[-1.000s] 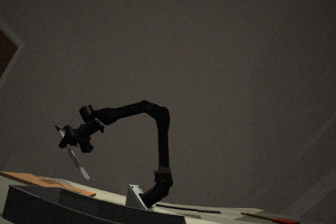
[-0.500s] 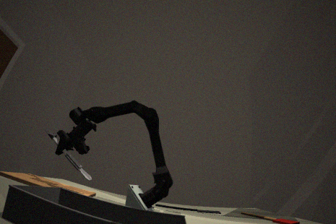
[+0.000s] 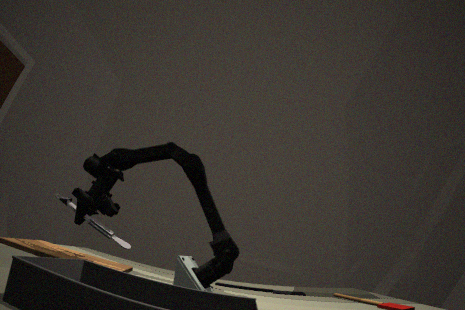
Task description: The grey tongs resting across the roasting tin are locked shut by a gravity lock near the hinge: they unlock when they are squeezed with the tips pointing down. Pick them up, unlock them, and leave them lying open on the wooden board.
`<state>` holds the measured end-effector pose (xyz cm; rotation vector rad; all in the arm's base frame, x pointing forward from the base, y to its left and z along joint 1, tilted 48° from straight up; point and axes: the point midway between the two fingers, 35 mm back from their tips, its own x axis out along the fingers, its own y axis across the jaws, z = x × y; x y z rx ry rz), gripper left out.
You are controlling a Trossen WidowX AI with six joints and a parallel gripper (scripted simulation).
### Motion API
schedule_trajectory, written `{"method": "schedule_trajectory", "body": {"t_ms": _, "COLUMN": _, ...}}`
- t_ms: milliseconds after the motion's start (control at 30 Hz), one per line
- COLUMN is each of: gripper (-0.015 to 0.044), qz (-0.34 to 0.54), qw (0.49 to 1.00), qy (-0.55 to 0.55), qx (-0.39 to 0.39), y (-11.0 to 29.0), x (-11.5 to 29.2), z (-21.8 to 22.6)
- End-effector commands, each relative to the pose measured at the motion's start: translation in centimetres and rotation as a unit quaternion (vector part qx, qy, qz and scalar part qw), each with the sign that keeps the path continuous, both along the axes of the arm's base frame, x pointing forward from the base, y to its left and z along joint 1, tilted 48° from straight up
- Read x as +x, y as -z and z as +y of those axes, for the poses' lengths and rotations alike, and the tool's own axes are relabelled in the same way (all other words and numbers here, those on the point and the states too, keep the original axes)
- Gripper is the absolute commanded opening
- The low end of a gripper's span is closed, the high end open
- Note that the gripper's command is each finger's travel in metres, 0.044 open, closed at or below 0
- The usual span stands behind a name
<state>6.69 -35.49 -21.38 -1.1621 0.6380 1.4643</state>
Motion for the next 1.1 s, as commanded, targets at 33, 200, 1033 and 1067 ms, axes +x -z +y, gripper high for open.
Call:
{"method": "schedule_trajectory", "body": {"t_ms": 33, "gripper": -0.015, "qz": 0.011, "qw": 0.999, "qy": -0.011, "qx": 0.033, "y": 0.7, "x": 0.0, "z": 0.6}}
{"method": "schedule_trajectory", "body": {"t_ms": 200, "gripper": -0.015, "qz": 0.019, "qw": 0.997, "qy": -0.019, "qx": 0.066, "y": 1.2, "x": -0.1, "z": 1.4}}
{"method": "schedule_trajectory", "body": {"t_ms": 1033, "gripper": -0.015, "qz": 0.032, "qw": 0.993, "qy": -0.031, "qx": 0.113, "y": 2.6, "x": -0.2, "z": 3.4}}
{"method": "schedule_trajectory", "body": {"t_ms": 1067, "gripper": -0.015, "qz": 0.032, "qw": 0.993, "qy": -0.031, "qx": 0.113, "y": 2.8, "x": -0.2, "z": 3.5}}
